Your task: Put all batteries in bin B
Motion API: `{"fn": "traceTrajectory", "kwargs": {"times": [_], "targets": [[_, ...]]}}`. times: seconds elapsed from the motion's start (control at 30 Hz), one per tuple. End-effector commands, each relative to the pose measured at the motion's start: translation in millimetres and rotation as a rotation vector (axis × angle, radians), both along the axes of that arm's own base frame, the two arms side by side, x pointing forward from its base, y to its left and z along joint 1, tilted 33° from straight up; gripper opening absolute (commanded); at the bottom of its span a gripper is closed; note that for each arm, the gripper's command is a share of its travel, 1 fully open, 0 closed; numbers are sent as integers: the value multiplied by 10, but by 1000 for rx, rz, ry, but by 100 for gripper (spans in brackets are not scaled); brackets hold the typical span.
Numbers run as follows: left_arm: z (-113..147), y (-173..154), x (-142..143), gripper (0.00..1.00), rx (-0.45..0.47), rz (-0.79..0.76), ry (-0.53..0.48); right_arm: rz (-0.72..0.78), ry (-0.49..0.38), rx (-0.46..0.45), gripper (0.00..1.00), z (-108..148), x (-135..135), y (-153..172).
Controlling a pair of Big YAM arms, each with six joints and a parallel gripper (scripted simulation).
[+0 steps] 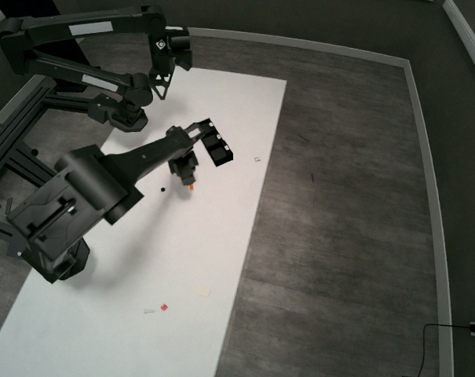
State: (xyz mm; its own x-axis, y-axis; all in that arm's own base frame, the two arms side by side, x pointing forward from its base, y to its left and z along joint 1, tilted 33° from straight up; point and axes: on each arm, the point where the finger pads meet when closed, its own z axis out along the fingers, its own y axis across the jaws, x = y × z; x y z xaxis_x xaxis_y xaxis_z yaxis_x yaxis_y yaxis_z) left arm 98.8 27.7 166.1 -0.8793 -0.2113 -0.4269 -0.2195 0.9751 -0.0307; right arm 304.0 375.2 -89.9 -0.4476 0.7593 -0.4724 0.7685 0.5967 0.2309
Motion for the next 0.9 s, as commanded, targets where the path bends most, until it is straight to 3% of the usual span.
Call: {"fn": "traceTrajectory", "kwargs": {"times": [0.0, 0.13, 0.73, 0.87], "targets": [[239, 7, 0, 100, 22, 2, -38, -83, -54, 41, 28, -70, -69, 65], [239, 7, 0, 100, 22, 2, -38, -83, -59, 54, 28, 21, 5, 204], [239, 7, 0, 100, 22, 2, -38, -107, -70, 75, 28, 180, 148, 180], [239, 7, 0, 100, 22, 2, -38, -106, -64, 62, 28, 117, 127, 141]]}}
